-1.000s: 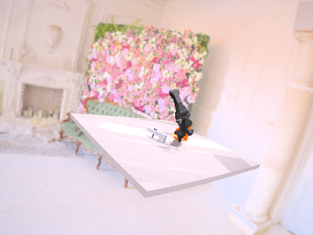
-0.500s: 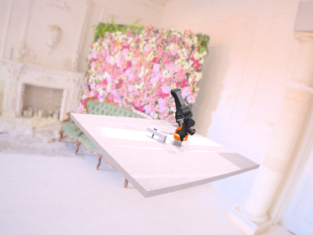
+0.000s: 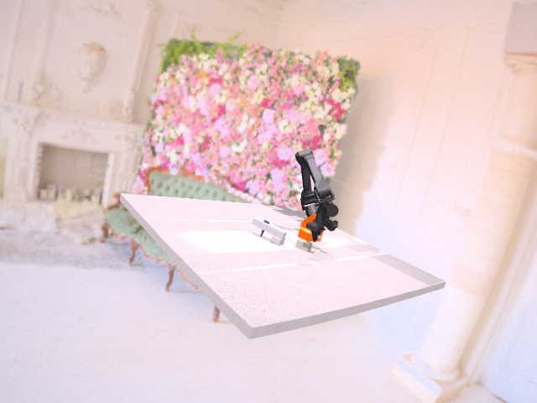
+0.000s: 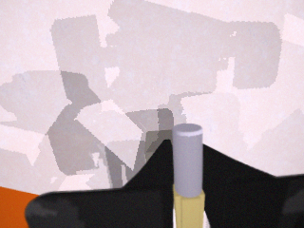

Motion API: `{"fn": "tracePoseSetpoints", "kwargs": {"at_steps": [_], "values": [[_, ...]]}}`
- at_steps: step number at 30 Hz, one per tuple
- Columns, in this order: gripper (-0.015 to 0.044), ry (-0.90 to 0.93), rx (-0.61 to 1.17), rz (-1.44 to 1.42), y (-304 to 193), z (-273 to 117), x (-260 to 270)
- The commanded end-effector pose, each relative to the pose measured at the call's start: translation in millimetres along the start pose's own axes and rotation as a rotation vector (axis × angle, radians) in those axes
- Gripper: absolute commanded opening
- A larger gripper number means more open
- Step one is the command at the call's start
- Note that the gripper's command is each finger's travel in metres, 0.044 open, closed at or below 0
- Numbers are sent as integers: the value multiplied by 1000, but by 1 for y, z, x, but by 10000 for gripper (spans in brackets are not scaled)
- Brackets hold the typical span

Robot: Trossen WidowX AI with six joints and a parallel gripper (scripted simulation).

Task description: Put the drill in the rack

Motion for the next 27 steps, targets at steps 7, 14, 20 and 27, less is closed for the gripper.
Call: {"fn": "tracePoseSetpoints", "kwargs": {"at_steps": [7,14,20,27], "values": [[0,3,-1,5,0,14,2],[0,3,-1,5,-2,26,5],[0,3,-1,5,-1,29,4],[0,3,0,5,0,38,4]]}}
Point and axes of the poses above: the point midway between the two fingers, 35 mm back from their tips, its own z axis out along the fingers, its own x axis across the jaws, y = z × x, the point moved 8 cm from there along -z, back along the fingers, and after that the axes turned 12 degrees about z, right-handed, at the moved point
